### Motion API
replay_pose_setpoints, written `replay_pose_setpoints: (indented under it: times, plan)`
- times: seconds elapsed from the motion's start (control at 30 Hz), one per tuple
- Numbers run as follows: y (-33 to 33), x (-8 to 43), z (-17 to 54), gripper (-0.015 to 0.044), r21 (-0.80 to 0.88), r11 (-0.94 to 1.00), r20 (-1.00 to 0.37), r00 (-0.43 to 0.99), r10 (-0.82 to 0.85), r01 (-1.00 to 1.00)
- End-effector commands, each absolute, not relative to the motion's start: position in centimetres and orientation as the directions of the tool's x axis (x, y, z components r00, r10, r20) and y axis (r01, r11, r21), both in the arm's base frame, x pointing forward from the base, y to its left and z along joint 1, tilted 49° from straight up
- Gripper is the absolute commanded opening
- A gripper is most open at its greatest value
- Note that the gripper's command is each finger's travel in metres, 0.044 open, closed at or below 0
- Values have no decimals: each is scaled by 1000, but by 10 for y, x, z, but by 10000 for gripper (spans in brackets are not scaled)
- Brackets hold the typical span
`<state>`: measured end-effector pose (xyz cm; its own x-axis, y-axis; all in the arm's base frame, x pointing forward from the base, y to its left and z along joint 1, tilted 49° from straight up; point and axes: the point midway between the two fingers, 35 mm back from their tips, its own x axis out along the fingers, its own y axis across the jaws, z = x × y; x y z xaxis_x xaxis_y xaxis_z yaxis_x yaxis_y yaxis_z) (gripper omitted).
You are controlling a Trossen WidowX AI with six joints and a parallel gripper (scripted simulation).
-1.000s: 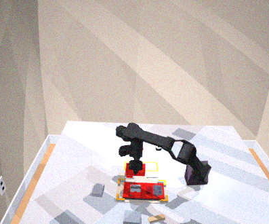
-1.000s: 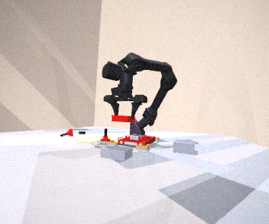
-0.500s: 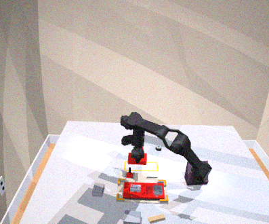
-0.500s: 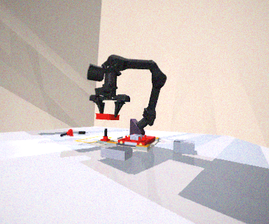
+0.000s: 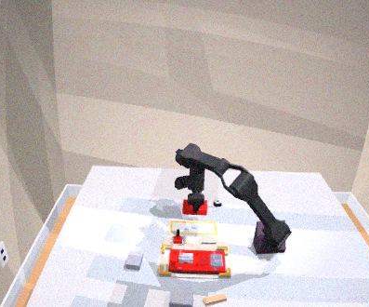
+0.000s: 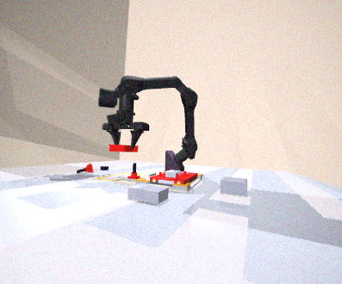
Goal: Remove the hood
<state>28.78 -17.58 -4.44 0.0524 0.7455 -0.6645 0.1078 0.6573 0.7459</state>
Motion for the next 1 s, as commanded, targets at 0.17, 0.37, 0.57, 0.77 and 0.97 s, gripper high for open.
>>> replay_pose_setpoints:
  times: [0.17, 0.37, 0.57, 0.77, 0.97]
  plan:
    - [-179, 287, -50, 0, 742, 663, -669, 55, 741, 96]
    - [-176, 288, -53, 0, 742, 664, -670, 55, 741, 96]
    - [-173, 288, -56, 0, 742, 664, -670, 55, 741, 96]
    - [-170, 289, -59, 0, 742, 664, -670, 55, 741, 96]
    - [-166, 289, -62, 0, 742, 664, -670, 55, 740, 96]
